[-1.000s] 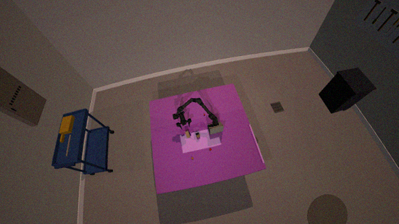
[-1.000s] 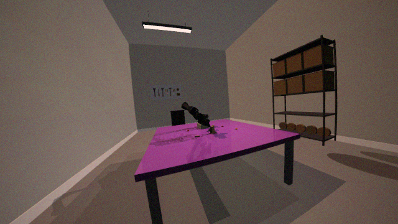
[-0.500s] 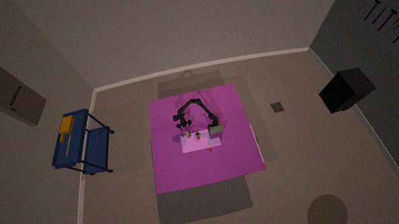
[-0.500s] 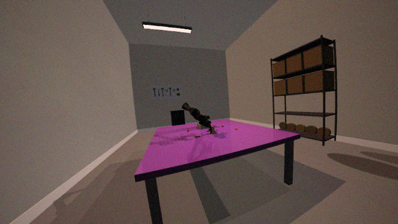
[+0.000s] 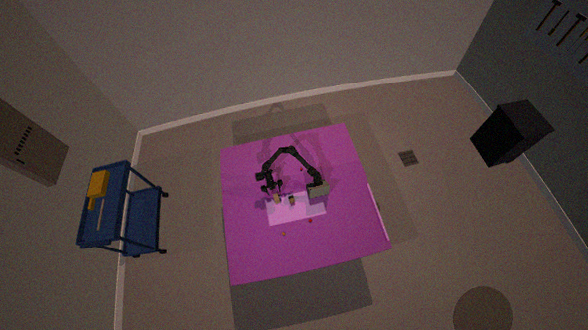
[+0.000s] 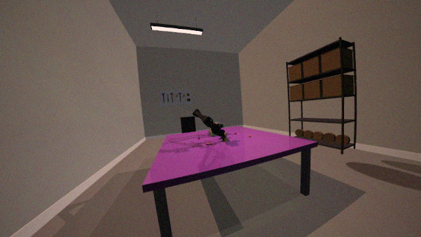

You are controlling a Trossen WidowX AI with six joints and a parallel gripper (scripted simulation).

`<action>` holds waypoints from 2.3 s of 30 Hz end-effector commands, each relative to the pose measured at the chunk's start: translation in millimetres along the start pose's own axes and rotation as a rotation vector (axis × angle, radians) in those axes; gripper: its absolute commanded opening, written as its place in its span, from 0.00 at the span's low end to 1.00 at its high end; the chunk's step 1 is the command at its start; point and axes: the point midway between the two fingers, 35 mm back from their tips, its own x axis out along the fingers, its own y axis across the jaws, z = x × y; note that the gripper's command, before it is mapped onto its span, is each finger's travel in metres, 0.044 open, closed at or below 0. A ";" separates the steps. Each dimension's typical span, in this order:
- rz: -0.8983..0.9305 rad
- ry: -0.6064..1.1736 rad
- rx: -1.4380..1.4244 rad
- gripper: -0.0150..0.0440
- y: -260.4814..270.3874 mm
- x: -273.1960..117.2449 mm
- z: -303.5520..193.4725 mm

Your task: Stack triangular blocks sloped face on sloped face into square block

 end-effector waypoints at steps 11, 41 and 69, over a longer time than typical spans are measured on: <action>0.003 -0.005 -0.008 1.00 0.0 25.6 -0.1; 0.002 -0.005 -0.009 0.49 1.3 50.5 -1.0; 0.001 0.348 -0.006 0.25 1.5 45.7 25.2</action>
